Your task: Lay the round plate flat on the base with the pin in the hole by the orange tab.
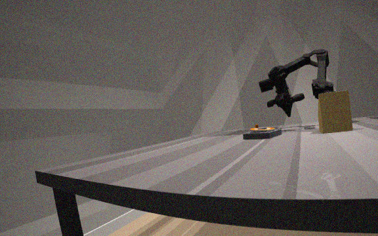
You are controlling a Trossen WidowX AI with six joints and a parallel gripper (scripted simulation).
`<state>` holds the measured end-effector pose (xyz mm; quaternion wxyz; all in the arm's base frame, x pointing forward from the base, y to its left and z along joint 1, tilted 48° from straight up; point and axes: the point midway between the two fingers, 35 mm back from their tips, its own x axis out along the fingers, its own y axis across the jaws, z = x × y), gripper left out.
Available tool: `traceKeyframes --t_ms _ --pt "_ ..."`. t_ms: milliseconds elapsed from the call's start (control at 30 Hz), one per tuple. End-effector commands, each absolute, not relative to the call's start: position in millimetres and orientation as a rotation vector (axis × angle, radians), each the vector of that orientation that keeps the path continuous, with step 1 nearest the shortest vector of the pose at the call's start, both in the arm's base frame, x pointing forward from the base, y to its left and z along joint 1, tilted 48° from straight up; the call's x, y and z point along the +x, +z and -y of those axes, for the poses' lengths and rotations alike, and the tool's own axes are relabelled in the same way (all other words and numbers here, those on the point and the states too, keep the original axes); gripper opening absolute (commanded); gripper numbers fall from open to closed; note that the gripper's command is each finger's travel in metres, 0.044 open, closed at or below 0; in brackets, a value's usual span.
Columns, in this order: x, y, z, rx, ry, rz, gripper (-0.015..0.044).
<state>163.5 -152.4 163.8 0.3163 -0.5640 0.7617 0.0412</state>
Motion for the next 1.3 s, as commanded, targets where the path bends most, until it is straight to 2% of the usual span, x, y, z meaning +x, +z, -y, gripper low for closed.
traceKeyframes --t_ms 0,667,1267 --pt "226 140 121 -1.144 -0.261 -1.775 0.0000" --pt "306 85 49 -0.577 -0.732 -1.442 0.0000" --pt "307 72 61 -0.566 -0.738 -1.436 0.0000"
